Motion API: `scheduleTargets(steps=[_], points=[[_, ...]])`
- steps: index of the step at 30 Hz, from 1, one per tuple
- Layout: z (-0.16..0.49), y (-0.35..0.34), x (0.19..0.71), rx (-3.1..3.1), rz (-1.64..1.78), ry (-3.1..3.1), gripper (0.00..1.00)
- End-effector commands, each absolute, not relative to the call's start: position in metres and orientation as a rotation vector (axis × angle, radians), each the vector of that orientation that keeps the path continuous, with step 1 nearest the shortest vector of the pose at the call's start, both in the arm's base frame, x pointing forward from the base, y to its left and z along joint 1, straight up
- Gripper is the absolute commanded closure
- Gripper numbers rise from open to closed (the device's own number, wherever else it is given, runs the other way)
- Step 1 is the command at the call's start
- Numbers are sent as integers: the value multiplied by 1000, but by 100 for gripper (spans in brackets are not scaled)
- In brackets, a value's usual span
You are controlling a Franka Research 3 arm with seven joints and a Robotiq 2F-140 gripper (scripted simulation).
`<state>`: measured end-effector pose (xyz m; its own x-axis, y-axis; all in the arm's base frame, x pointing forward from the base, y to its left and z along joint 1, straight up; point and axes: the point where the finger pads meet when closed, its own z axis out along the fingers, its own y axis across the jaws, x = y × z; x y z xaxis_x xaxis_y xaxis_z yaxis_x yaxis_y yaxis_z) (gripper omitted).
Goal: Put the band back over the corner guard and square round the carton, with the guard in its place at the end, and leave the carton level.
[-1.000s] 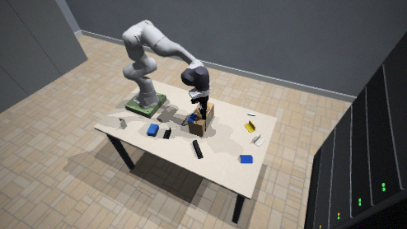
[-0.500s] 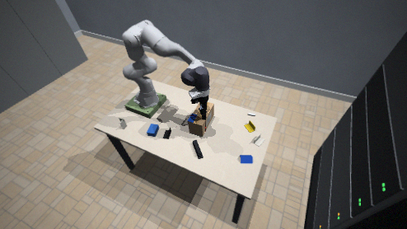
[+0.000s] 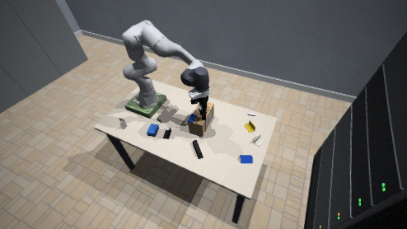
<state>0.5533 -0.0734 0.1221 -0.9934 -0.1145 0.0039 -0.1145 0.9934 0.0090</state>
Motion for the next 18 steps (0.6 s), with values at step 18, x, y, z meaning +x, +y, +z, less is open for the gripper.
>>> scheduleTargets(steps=[18], points=[[123, -85, 554, 186, -9, -3132, 90]])
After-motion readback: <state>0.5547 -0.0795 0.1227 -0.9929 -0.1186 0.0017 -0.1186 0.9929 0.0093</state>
